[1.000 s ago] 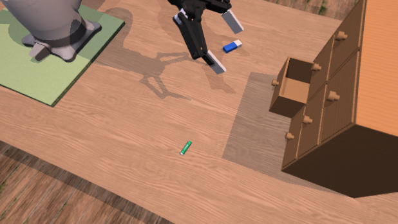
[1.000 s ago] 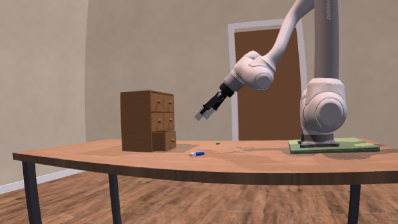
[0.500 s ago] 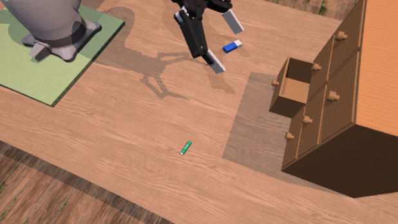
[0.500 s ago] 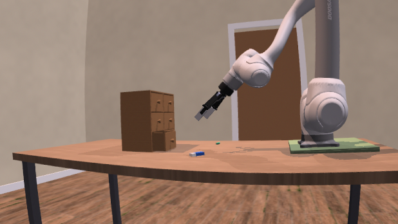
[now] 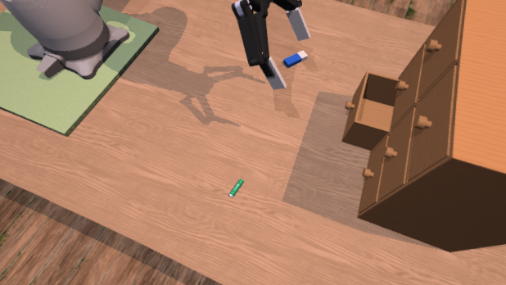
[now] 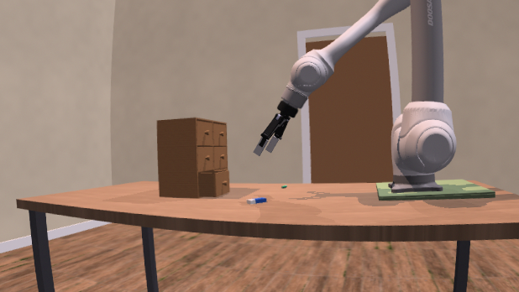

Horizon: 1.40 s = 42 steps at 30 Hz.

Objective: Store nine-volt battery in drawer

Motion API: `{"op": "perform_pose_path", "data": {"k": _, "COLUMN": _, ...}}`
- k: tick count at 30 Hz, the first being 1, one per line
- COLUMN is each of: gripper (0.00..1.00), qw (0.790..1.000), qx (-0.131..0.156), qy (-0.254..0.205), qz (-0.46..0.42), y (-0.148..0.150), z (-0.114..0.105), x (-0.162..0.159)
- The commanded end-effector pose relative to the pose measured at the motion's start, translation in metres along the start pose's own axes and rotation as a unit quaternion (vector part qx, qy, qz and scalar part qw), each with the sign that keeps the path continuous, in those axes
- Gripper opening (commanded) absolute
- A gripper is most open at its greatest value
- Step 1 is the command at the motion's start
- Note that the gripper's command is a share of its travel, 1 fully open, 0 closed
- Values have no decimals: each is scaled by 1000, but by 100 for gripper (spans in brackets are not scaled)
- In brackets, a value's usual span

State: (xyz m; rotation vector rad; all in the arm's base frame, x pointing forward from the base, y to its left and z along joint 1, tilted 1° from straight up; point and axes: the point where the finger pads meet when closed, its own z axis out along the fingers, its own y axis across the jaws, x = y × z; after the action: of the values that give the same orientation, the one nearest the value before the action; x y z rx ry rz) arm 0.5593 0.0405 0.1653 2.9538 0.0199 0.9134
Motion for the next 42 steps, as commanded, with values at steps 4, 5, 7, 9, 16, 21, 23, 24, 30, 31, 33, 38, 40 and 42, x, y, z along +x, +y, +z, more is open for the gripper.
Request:
{"op": "perform_pose_path", "data": {"k": 4, "gripper": 100, "qw": 994, "qx": 34, "qy": -103, "qz": -7, "y": 4, "z": -4, "x": 4}}
{"op": "perform_pose_path", "data": {"k": 5, "gripper": 100, "qw": 993, "qx": 34, "qy": -115, "qz": -8, "y": 4, "z": -5, "x": 4}}
{"op": "perform_pose_path", "data": {"k": 7, "gripper": 100, "qw": 990, "qx": 34, "qy": -137, "qz": -8, "y": 4, "z": -6, "x": 5}}
{"op": "perform_pose_path", "data": {"k": 9, "gripper": 100, "qw": 987, "qx": 34, "qy": -157, "qz": -9, "y": 4, "z": -7, "x": 6}}
{"op": "perform_pose_path", "data": {"k": 16, "gripper": 100, "qw": 979, "qx": 33, "qy": -202, "qz": -11, "y": 4, "z": -9, "x": 7}}
{"op": "perform_pose_path", "data": {"k": 21, "gripper": 100, "qw": 971, "qx": 33, "qy": -237, "qz": -12, "y": 4, "z": -11, "x": 9}}
{"op": "perform_pose_path", "data": {"k": 23, "gripper": 100, "qw": 968, "qx": 33, "qy": -248, "qz": -12, "y": 4, "z": -12, "x": 9}}
{"op": "perform_pose_path", "data": {"k": 24, "gripper": 100, "qw": 967, "qx": 32, "qy": -253, "qz": -12, "y": 4, "z": -12, "x": 9}}
{"op": "perform_pose_path", "data": {"k": 30, "gripper": 100, "qw": 963, "qx": 32, "qy": -269, "qz": -13, "y": 4, "z": -13, "x": 10}}
{"op": "perform_pose_path", "data": {"k": 31, "gripper": 100, "qw": 962, "qx": 32, "qy": -272, "qz": -13, "y": 4, "z": -13, "x": 10}}
{"op": "perform_pose_path", "data": {"k": 33, "gripper": 100, "qw": 960, "qx": 32, "qy": -277, "qz": -13, "y": 4, "z": -14, "x": 10}}
{"op": "perform_pose_path", "data": {"k": 38, "gripper": 100, "qw": 958, "qx": 32, "qy": -285, "qz": -13, "y": 4, "z": -14, "x": 10}}
{"op": "perform_pose_path", "data": {"k": 40, "gripper": 100, "qw": 958, "qx": 32, "qy": -286, "qz": -13, "y": 4, "z": -14, "x": 10}}
{"op": "perform_pose_path", "data": {"k": 42, "gripper": 100, "qw": 957, "qx": 32, "qy": -287, "qz": -13, "y": 4, "z": -14, "x": 11}}
